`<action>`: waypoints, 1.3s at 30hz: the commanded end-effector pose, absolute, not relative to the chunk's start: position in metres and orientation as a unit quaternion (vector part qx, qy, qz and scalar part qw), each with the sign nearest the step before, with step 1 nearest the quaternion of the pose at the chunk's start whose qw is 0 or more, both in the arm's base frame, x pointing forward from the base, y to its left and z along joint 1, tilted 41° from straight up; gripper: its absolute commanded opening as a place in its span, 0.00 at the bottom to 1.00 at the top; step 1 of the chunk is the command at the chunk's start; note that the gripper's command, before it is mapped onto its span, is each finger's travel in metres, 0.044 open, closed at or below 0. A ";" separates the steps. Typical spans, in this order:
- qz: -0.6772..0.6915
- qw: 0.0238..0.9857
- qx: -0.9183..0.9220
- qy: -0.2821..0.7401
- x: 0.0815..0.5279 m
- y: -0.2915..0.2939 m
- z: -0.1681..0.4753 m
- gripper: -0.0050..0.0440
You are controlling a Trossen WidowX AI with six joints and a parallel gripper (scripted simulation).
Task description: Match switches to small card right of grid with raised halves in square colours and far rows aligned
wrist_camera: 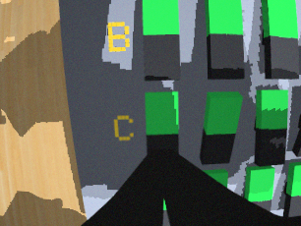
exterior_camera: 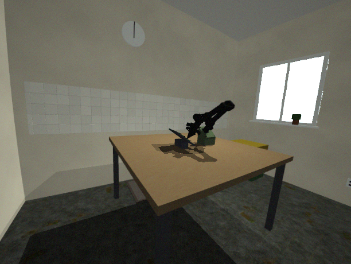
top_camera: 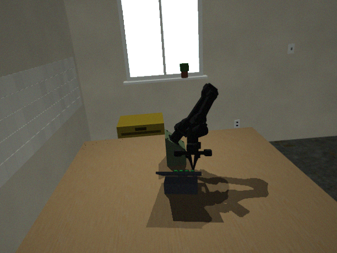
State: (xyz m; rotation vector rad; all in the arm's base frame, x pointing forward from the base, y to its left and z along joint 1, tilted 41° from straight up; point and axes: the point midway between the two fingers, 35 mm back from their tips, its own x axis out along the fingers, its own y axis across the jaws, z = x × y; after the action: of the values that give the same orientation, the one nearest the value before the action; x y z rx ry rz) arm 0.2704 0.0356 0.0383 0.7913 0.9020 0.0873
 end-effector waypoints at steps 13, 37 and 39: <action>0.039 0.824 0.373 0.425 0.271 0.036 0.036 0.10; 0.039 0.824 0.373 0.425 0.273 0.037 0.034 0.10; 0.039 0.824 0.373 0.425 0.273 0.037 0.034 0.10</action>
State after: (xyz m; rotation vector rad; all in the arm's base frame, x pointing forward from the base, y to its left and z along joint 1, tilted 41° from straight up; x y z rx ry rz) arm 0.2732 0.0375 0.0352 0.7912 0.9017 0.0875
